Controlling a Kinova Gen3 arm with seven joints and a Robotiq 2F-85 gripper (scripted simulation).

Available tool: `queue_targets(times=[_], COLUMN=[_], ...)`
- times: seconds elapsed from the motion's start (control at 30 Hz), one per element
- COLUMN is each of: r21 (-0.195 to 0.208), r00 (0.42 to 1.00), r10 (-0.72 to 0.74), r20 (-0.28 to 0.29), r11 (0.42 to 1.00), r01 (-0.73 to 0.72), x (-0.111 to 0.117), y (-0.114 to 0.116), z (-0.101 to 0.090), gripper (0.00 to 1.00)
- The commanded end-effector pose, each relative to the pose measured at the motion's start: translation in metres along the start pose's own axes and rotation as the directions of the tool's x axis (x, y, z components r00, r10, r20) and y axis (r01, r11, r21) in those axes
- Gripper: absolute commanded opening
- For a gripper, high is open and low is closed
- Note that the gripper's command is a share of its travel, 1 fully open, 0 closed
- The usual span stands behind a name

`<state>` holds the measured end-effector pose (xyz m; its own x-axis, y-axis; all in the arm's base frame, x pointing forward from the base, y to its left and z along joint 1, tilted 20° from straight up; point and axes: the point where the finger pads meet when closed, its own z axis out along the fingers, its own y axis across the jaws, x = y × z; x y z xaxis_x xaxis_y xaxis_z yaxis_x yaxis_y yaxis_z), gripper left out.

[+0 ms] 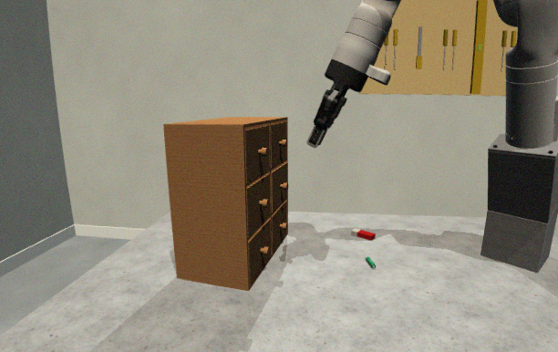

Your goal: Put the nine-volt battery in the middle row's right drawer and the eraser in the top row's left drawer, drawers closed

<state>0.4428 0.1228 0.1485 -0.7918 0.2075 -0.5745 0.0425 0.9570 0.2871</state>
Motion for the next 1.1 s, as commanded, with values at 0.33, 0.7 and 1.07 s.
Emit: queue_targets(times=[0.33, 0.7, 1.07], r21=[0.0, 0.0, 0.0], r00=[1.0, 1.0, 1.0], r10=[0.0, 0.0, 0.0], r20=[0.001, 0.001, 0.001], r11=[1.0, 1.0, 1.0], r01=[0.0, 0.0, 0.0], x=[-0.011, -0.034, -0.049], y=[0.0, 0.0, 0.0], z=[0.01, 0.03, 0.044], gripper=[0.33, 0.33, 0.33])
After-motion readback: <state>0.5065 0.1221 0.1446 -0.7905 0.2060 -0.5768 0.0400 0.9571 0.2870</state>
